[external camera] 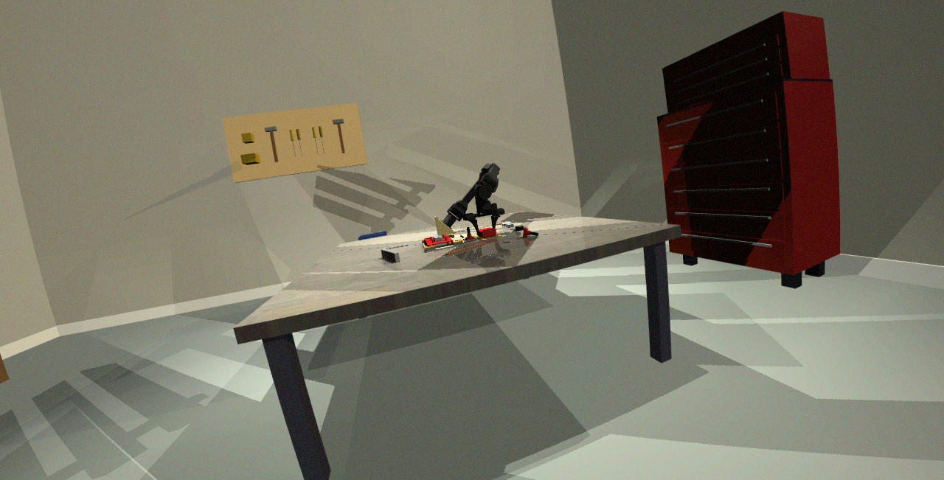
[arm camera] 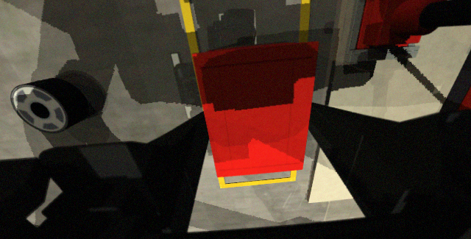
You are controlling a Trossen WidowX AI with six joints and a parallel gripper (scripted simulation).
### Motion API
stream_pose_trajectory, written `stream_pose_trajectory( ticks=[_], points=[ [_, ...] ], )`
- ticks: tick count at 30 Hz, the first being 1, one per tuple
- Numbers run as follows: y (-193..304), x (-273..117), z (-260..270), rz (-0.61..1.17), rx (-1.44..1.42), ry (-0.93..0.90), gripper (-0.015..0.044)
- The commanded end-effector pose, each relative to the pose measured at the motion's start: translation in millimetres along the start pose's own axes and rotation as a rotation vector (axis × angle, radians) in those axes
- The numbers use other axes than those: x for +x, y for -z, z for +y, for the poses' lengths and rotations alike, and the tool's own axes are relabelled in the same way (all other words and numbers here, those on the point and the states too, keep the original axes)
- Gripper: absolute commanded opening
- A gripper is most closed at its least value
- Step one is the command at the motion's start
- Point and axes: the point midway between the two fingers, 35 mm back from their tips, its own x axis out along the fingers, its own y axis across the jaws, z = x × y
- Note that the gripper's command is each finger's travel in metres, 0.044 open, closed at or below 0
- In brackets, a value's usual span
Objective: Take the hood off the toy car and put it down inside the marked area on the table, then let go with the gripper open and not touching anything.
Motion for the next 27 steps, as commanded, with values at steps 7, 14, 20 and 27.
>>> stream_pose_trajectory(
  ticks=[7, 14, 20, 27],
  points=[
    [0.2, 1.3, 0.1, 0.001, 0.000, 0.000, 0.0105],
    [0.2, 1.3, 0.1, 0.001, 0.000, 0.000, 0.0289],
    [-0.1, -0.6, -0.1, 0.001, 0.000, 0.000, 0.0440],
    [-2.1, -53.2, -2.1, 0.007, 0.002, 0.000, 0.0440]
  ],
)
